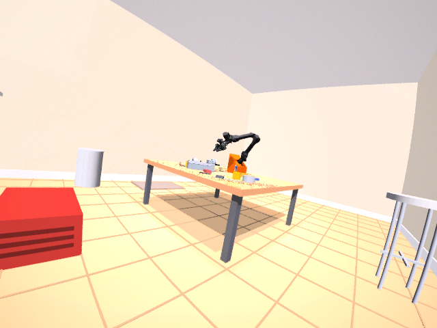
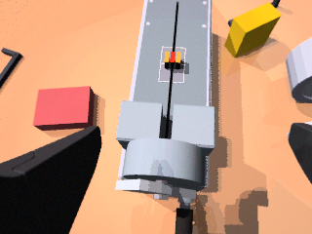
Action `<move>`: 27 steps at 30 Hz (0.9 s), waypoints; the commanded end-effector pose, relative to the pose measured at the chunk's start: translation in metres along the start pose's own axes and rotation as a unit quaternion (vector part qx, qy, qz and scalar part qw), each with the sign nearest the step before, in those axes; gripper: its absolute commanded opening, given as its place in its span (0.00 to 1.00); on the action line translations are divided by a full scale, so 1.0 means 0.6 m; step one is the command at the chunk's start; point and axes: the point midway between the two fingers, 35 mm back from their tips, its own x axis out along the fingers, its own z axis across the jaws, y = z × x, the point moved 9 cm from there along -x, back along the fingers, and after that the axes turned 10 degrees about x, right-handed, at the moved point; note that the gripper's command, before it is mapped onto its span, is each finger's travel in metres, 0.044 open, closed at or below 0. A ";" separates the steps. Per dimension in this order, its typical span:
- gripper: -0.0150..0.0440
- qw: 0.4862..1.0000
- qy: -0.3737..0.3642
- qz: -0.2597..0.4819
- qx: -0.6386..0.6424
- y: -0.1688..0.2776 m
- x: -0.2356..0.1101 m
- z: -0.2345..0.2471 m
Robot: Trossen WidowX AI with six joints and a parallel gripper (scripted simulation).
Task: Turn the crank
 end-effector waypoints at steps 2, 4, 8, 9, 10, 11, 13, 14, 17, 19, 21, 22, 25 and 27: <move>1.00 1.000 -0.016 0.007 -0.026 -0.032 0.028 -0.005; 1.00 0.999 -0.023 0.009 -0.037 -0.046 0.039 -0.007; 1.00 0.997 -0.037 0.013 -0.059 -0.072 0.064 -0.014; 1.00 0.997 -0.041 0.013 -0.065 -0.078 0.070 -0.016; 1.00 0.996 -0.044 0.014 -0.071 -0.085 0.076 -0.018; 1.00 0.996 -0.048 0.015 -0.076 -0.091 0.083 -0.021; 1.00 0.994 -0.055 0.016 -0.088 -0.103 0.095 -0.027; 1.00 0.994 -0.059 0.016 -0.093 -0.108 0.102 -0.030; 1.00 0.991 -0.069 0.017 -0.109 -0.124 0.120 -0.039; 1.00 0.991 -0.071 0.017 -0.112 -0.127 0.124 -0.041; 1.00 0.991 -0.071 0.017 -0.112 -0.120 0.132 -0.042; 1.00 0.991 -0.071 0.017 -0.112 -0.112 0.142 -0.043; 1.00 0.991 -0.071 0.017 -0.112 -0.079 0.177 -0.049; 1.00 0.991 -0.072 0.017 -0.112 -0.064 0.191 -0.051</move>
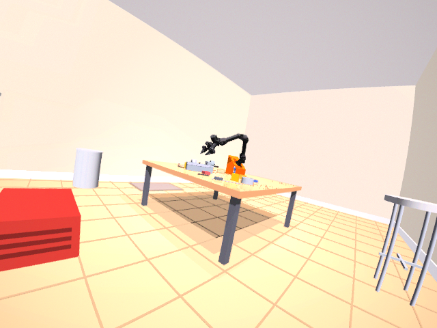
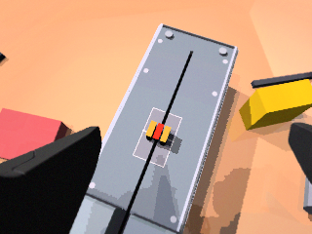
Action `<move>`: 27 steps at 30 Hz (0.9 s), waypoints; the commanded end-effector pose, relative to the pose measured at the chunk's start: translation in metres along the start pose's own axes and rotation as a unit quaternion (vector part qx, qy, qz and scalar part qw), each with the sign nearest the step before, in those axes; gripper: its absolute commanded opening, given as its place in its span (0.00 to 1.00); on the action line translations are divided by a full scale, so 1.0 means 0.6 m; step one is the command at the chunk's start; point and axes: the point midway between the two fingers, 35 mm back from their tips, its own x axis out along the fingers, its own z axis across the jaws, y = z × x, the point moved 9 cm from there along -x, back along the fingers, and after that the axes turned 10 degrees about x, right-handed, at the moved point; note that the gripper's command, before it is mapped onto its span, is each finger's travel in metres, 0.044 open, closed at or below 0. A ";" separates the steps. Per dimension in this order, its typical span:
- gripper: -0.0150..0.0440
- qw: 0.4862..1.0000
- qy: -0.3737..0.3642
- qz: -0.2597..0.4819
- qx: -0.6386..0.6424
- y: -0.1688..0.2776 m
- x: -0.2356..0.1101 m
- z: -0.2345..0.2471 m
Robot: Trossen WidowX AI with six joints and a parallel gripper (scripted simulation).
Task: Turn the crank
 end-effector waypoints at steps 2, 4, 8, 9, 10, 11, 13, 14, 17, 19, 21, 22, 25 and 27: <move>1.00 1.000 0.002 0.011 0.005 0.035 0.031 -0.005; 1.00 1.000 0.002 0.011 0.005 0.035 0.031 -0.005; 1.00 1.000 0.002 0.011 0.005 0.035 0.031 -0.005; 1.00 1.000 0.002 0.011 0.005 0.035 0.031 -0.005; 1.00 1.000 0.002 0.011 0.005 0.035 0.031 -0.005; 1.00 1.000 0.002 0.011 0.005 0.035 0.031 -0.005; 1.00 1.000 0.002 0.011 0.005 0.035 0.031 -0.005; 1.00 1.000 0.002 0.011 0.005 0.035 0.031 -0.005; 1.00 1.000 0.002 0.011 0.005 0.035 0.031 -0.005; 1.00 1.000 0.002 0.011 0.005 0.035 0.031 -0.005; 1.00 1.000 0.002 0.011 0.005 0.035 0.031 -0.005; 1.00 1.000 0.002 0.011 0.005 0.035 0.031 -0.005; 0.91 1.000 0.002 0.011 0.005 0.035 0.031 -0.005; 0.82 1.000 0.002 0.011 0.005 0.035 0.031 -0.005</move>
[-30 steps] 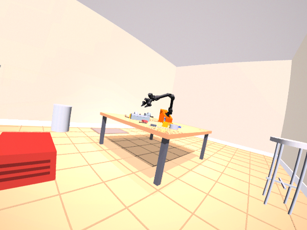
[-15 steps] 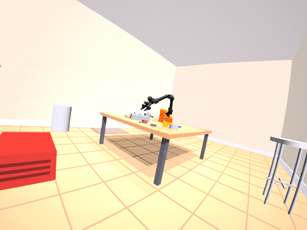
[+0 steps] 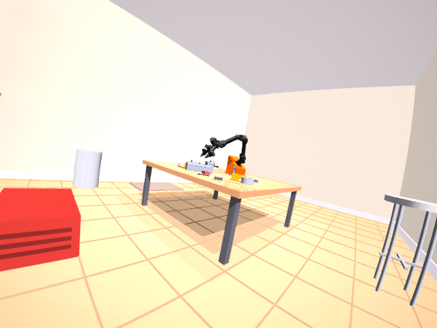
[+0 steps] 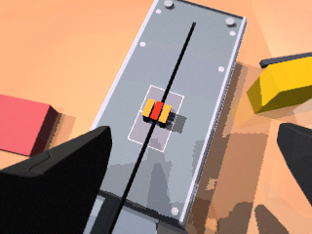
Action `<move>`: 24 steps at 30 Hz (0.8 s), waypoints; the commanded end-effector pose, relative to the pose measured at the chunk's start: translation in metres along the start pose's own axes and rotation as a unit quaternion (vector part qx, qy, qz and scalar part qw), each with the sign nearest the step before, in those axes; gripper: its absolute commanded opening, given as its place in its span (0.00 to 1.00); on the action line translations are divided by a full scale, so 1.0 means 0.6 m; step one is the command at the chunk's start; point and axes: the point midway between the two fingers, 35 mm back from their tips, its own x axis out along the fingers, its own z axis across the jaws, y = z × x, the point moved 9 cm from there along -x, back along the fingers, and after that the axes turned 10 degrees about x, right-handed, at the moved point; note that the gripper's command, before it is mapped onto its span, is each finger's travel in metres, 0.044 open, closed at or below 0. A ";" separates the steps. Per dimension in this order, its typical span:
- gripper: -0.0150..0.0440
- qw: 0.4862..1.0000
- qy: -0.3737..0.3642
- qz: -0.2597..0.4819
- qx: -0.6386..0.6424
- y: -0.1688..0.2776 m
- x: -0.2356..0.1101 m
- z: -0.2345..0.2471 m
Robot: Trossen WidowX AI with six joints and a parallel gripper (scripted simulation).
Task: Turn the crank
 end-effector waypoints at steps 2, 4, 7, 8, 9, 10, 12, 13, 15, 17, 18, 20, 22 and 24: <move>0.73 1.000 0.001 -0.001 0.001 0.000 0.000 0.000; 0.64 1.000 0.001 -0.001 0.001 0.000 0.000 0.000; 0.51 1.000 0.001 -0.001 0.001 0.000 0.000 0.000; 0.47 1.000 0.001 -0.001 0.001 0.000 0.000 0.000; 0.42 1.000 0.001 -0.001 0.001 0.000 0.000 0.000; 0.38 1.000 0.001 -0.001 0.001 0.000 0.000 0.000; 0.29 1.000 0.001 -0.001 0.001 0.000 0.000 0.000; 0.25 1.000 0.001 -0.001 0.001 0.000 0.000 0.000; 0.25 1.000 0.001 -0.001 0.001 0.000 0.000 0.000; 0.25 1.000 0.001 -0.001 0.001 0.000 0.000 0.000; 0.25 1.000 0.001 -0.001 0.001 0.000 0.000 0.000; 0.25 1.000 0.001 -0.001 0.001 0.000 0.000 0.000; 0.25 1.000 0.000 0.000 0.000 0.000 0.000 0.000; 0.25 1.000 0.000 0.000 0.000 0.000 0.000 0.000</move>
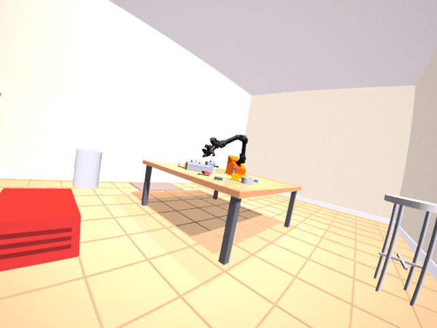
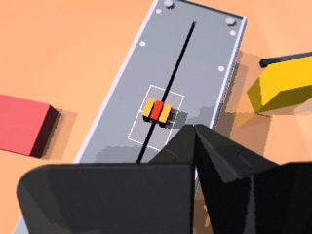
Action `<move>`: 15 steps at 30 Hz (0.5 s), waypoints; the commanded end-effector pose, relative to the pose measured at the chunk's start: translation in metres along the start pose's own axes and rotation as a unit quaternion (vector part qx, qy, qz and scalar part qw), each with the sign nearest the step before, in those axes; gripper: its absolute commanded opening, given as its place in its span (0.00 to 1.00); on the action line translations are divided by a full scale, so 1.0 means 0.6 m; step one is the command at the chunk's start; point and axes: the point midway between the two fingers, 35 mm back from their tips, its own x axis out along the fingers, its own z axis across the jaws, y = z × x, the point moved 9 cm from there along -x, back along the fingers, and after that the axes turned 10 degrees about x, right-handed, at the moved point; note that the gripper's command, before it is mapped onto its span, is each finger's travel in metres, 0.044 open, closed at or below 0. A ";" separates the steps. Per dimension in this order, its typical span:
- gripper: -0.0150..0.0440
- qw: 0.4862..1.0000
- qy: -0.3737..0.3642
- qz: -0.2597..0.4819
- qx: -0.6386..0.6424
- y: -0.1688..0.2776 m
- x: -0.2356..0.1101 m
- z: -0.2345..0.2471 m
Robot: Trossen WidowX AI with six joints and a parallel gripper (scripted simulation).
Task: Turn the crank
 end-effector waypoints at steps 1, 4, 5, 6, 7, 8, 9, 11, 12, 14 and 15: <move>0.25 1.000 0.000 0.000 0.000 0.000 0.000 0.000; 0.25 1.000 0.000 0.000 0.000 0.000 0.000 0.000; 0.25 1.000 0.000 0.000 0.000 0.000 0.000 0.000; 0.25 1.000 0.000 0.000 0.000 0.000 0.000 0.000; 0.25 1.000 0.000 0.000 0.000 0.000 0.000 0.000; 0.30 1.000 0.000 0.000 0.000 0.000 0.000 0.000; 0.34 1.000 0.000 0.000 0.000 0.000 0.000 0.000; 0.43 1.000 0.000 0.000 0.000 0.000 0.000 0.000; 0.48 1.000 0.000 0.000 0.000 0.000 0.000 0.000; 0.57 1.000 0.000 0.000 0.000 0.000 0.000 0.000; 0.61 1.000 0.000 0.000 0.000 0.000 0.000 0.000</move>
